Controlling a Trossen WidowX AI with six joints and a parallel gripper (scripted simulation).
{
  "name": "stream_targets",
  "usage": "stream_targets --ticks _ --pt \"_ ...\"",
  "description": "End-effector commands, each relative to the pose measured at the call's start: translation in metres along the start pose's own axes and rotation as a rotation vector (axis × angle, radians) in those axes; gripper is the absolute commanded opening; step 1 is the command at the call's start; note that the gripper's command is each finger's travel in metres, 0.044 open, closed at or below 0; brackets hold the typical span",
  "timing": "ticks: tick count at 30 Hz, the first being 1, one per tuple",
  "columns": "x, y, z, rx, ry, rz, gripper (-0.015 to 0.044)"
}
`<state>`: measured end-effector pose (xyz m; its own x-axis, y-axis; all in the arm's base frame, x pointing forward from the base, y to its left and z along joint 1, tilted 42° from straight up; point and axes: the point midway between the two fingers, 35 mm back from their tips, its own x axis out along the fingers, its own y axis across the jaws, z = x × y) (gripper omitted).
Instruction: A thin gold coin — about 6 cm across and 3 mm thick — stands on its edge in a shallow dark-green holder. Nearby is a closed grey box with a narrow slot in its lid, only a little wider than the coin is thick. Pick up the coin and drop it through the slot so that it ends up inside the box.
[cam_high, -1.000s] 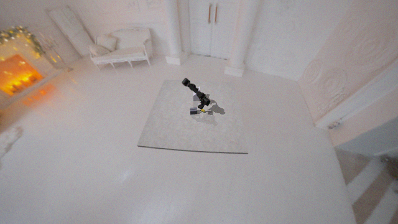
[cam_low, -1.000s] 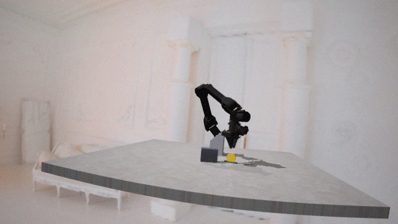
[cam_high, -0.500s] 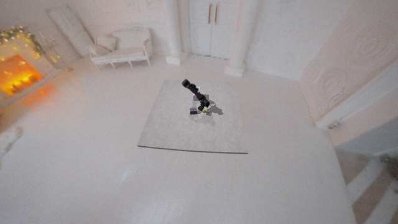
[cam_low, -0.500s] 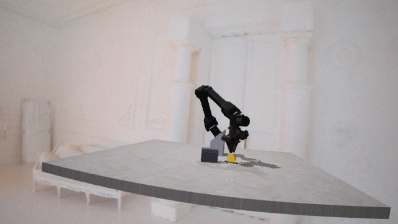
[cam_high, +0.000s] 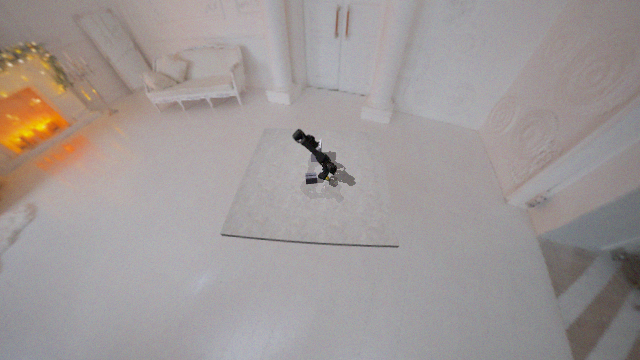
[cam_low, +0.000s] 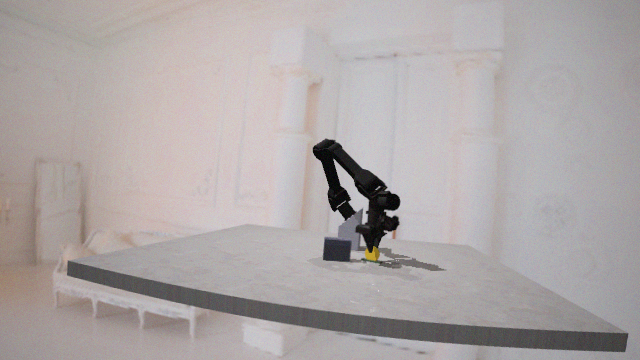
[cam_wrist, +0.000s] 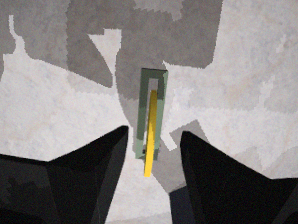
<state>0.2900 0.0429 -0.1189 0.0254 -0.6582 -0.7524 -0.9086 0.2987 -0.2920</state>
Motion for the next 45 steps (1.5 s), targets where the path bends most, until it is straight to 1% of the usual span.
stream_targets --ticks 1,14,20,30,45 --pt "0.008 0.002 -0.002 -0.009 0.008 0.002 0.0161" --pt "0.026 0.003 -0.003 -0.008 0.010 0.000 0.0161" --pt "0.026 0.003 -0.003 -0.008 0.010 0.000 0.0003" --pt "0.024 0.003 -0.003 -0.008 0.010 0.000 0.0000" --pt "-0.012 0.001 0.001 -0.009 0.005 0.001 0.0000"
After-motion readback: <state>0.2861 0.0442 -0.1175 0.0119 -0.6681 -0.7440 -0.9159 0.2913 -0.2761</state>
